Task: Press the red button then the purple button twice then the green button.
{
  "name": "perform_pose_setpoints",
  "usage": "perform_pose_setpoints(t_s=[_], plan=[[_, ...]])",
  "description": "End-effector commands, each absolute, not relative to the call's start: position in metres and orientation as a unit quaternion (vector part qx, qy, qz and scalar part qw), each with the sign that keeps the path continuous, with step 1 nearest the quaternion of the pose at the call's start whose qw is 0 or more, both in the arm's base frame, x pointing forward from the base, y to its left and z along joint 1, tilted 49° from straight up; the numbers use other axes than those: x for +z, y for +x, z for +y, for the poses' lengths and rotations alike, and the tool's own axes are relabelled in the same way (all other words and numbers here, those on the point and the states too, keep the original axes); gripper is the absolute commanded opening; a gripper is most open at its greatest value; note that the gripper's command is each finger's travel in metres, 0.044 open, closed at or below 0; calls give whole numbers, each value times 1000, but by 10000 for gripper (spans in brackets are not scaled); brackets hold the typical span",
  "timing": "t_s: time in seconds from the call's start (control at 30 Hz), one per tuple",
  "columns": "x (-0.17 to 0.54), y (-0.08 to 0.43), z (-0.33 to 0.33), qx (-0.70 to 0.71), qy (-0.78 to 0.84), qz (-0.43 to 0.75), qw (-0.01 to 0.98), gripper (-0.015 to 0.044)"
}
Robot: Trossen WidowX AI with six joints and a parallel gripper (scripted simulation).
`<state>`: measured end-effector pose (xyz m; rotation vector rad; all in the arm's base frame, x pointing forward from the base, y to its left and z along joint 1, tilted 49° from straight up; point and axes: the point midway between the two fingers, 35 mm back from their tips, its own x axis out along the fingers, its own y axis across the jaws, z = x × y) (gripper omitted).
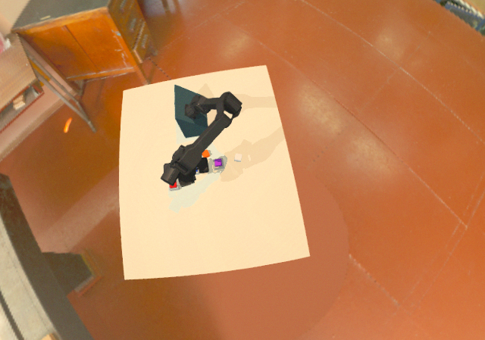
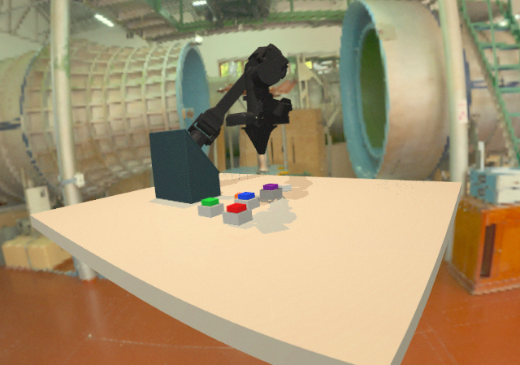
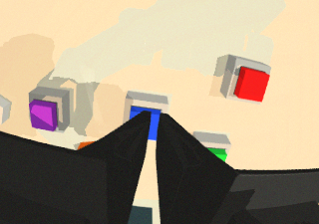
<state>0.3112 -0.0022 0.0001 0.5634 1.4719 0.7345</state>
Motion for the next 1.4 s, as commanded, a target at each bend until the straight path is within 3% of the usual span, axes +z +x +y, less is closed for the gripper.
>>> perform_pose_setpoints(t_s=[0.0, 0.27, 0.47, 0.67, 1.37], plan=[[32, 288, 29, 323, 253, 650, 639, 20], [81, 230, 81, 331, 258, 650, 634, 20], [80, 228, 83, 331, 258, 650, 634, 20], [43, 225, 127, 332, 258, 649, 634, 20], [24, 223, 149, 332, 259, 649, 634, 20]])
